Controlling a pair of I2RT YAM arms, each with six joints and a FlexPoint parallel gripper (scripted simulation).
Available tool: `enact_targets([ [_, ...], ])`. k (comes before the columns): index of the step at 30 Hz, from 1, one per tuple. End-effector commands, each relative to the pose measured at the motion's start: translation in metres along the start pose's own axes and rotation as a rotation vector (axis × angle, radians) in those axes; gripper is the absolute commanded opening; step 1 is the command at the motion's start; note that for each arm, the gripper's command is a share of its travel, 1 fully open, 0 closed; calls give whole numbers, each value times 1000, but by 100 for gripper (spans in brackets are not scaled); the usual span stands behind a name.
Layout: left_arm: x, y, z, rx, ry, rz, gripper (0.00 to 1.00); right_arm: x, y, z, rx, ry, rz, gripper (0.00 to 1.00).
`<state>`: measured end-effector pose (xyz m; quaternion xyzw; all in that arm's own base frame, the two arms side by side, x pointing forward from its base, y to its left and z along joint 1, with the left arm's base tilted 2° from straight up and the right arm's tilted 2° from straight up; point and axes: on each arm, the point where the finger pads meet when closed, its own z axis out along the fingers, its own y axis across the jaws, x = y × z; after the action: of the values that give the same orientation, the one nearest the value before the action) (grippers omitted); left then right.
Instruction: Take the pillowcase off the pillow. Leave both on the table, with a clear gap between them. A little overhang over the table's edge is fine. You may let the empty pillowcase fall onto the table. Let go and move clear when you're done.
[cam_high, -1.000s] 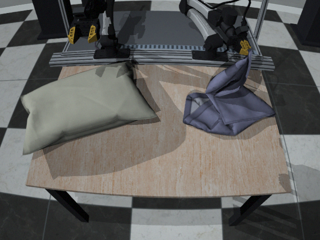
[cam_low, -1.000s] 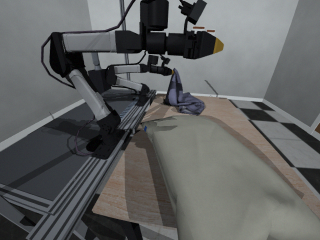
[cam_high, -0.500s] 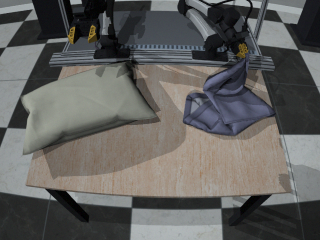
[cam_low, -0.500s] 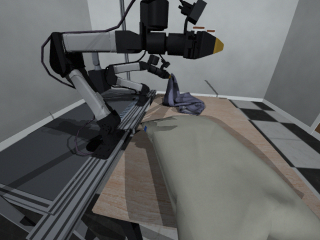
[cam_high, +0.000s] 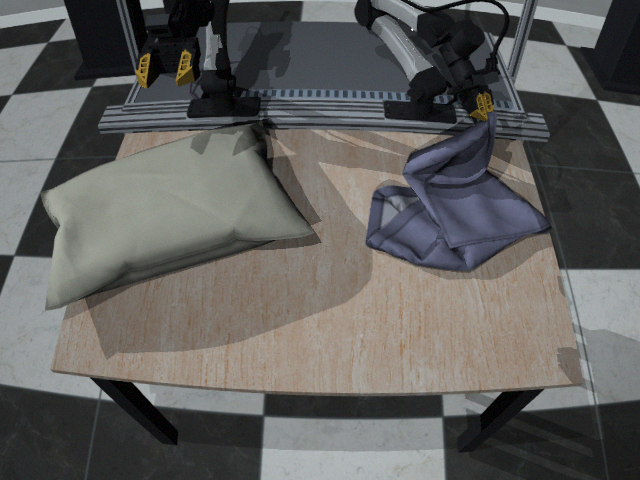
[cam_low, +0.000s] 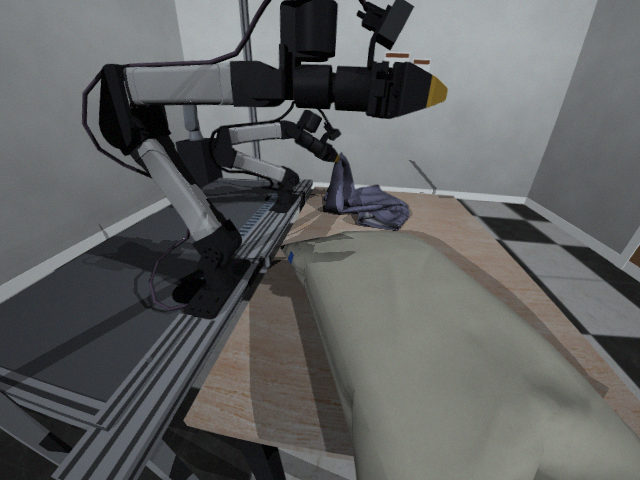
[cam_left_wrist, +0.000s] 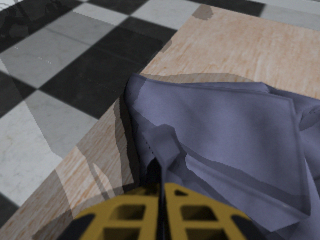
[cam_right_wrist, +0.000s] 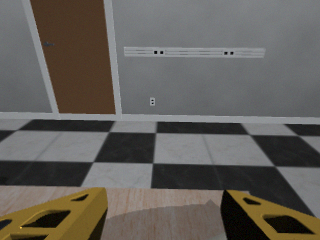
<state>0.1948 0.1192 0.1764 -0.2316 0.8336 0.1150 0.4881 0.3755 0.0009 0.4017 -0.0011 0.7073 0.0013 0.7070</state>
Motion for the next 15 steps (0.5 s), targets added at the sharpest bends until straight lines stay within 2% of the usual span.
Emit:
enact_targets([
  [1, 13, 6, 0, -25, 76, 0, 0, -13, 3, -9, -11, -36, -6, 60],
  [10, 41, 11, 0, -46, 250, -16, 0, -13, 3, -9, -11, -36, -6, 60],
  [15, 42, 12, -1, -50, 267, -19, 0, -13, 3, -9, -11, -36, -6, 60],
])
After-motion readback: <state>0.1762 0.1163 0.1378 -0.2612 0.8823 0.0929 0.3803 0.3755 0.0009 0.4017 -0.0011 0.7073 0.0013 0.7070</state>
